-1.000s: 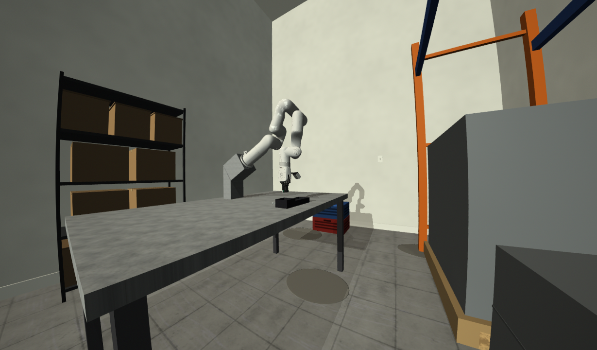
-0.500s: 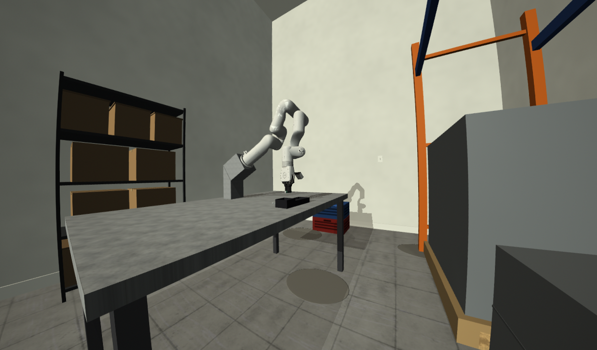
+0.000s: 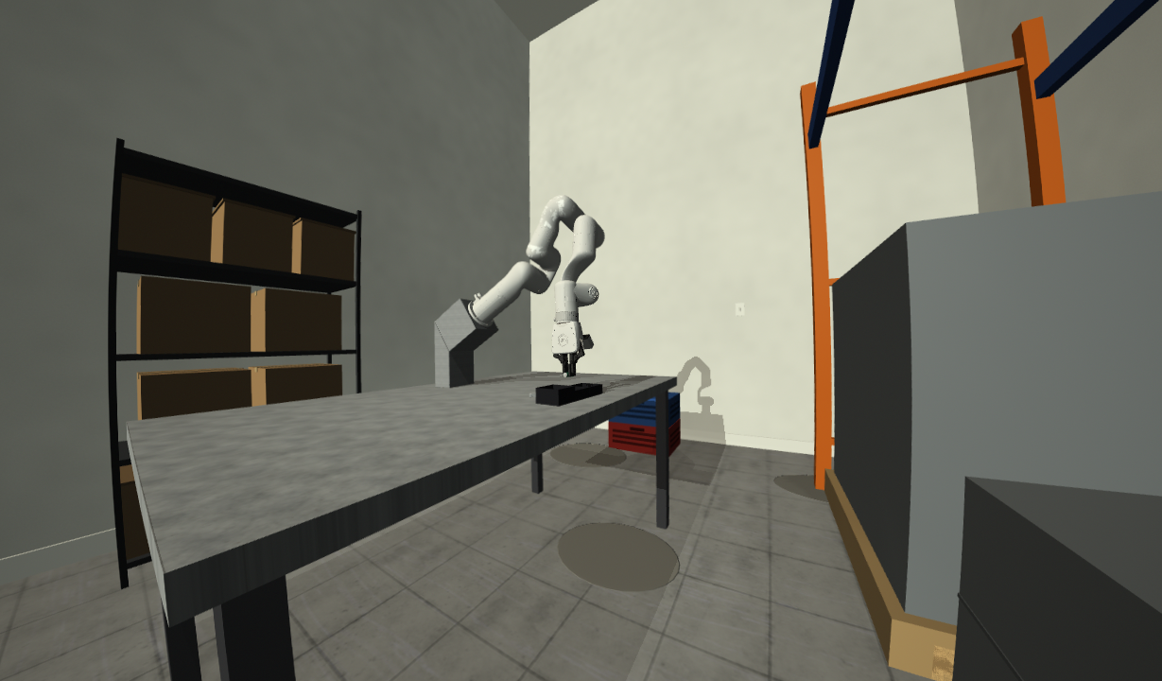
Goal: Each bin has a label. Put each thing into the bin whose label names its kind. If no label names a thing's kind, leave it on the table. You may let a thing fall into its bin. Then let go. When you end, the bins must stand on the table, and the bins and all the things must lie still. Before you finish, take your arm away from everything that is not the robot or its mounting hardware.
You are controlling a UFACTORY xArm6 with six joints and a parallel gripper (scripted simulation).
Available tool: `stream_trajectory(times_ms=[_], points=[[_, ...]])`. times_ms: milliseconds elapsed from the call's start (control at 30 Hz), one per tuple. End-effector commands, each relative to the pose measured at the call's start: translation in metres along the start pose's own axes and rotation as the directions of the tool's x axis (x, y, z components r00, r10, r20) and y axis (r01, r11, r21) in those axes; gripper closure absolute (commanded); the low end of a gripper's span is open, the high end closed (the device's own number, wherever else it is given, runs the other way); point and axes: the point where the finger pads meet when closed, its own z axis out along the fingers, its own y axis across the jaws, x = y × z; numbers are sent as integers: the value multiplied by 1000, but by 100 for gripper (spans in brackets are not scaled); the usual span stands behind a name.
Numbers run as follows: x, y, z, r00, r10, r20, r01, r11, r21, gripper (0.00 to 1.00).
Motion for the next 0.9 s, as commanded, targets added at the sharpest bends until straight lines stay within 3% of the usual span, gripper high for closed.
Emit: stream_trajectory(times_ms=[0,867], points=[[-5,9,2,999,1,-43,1,998,56,100],[-1,3,1,999,1,-43,1,998,56,100]])
